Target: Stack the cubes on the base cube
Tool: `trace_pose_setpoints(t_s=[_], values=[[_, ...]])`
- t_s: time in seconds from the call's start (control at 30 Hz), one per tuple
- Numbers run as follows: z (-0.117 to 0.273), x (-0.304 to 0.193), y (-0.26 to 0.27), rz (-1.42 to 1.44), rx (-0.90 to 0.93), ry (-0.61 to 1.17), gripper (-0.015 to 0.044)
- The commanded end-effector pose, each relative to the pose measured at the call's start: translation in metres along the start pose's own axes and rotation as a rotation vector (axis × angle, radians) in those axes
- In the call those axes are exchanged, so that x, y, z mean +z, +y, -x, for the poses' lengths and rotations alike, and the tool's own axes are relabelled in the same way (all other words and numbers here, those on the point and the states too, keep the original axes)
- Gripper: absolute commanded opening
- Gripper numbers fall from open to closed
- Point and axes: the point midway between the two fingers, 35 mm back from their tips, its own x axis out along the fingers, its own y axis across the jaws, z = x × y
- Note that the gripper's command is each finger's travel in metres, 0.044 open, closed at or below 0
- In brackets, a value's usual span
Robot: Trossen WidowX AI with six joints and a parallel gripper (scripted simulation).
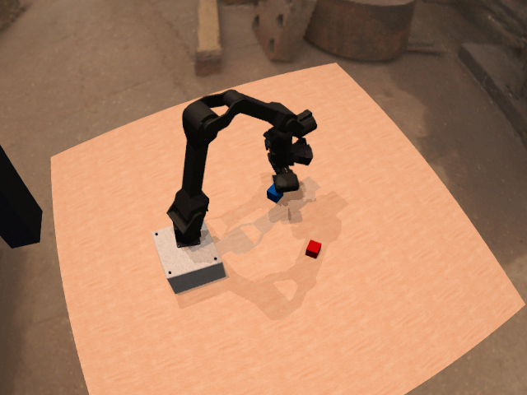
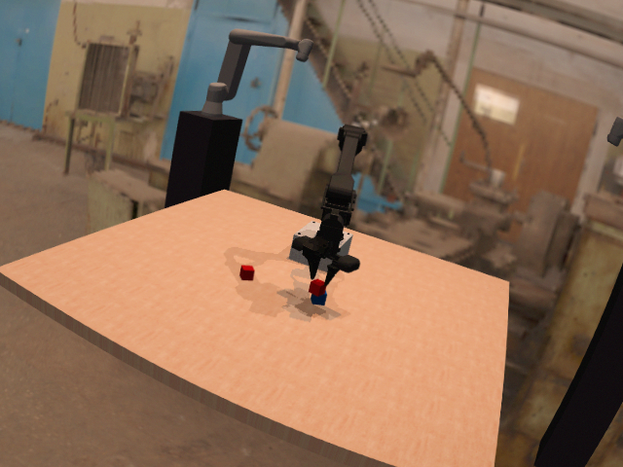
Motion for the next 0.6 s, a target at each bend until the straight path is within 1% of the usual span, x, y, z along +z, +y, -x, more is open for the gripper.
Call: trace_pose_setpoints(t_s=[0.0,0.3,0.37,0.4,0.57], values=[[0.008,0.002,0.001,0.0,0.003,-0.006,0.0205],[0.021,0.002,0.001,0.0,0.003,-0.006,0.0205],[0.019,0.003,-0.002,-0.007,0.002,-0.006,0.0258],[0.02,0.005,-0.004,-0.016,0.002,-0.007,0.0265],[0.026,0.023,-0.036,-0.113,-0.003,-0.019,0.0265]])
